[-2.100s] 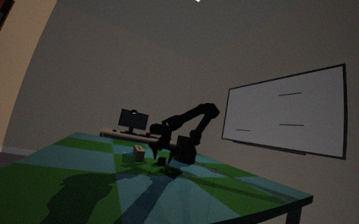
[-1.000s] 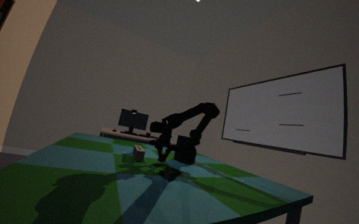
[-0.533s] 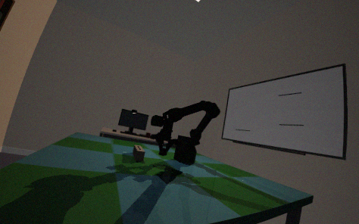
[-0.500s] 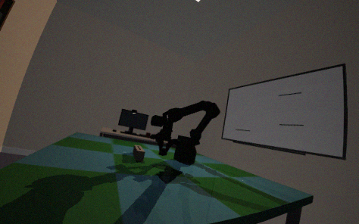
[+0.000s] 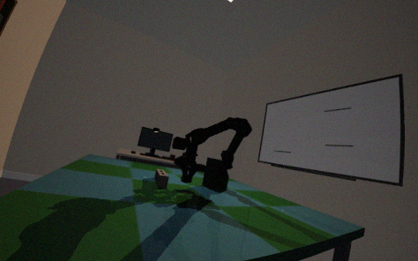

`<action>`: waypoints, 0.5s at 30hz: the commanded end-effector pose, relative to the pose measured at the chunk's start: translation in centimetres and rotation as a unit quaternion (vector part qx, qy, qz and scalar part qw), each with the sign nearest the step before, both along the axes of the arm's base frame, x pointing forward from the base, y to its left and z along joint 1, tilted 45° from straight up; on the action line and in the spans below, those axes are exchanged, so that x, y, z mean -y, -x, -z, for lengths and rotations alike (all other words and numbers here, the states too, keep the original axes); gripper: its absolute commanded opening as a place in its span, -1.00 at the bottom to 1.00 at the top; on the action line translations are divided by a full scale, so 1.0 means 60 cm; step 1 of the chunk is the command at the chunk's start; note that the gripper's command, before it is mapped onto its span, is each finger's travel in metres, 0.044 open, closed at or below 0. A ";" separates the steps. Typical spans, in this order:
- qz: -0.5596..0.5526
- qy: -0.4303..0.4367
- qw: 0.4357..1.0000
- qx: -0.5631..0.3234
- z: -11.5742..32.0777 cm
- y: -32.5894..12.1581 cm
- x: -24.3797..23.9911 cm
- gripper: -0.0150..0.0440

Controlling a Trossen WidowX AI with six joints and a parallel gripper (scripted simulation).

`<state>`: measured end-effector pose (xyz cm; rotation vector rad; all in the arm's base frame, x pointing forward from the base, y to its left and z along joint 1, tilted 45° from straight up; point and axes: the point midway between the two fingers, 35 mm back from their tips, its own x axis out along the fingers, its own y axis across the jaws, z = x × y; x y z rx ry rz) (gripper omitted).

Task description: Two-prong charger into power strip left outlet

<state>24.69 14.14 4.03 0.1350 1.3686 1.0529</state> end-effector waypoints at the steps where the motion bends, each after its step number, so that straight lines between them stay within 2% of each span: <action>1: 0.027 0.002 0.999 -0.029 0.015 0.001 0.003 -0.49; 15: 0.119 0.015 0.986 -0.120 0.063 0.000 0.015 -0.49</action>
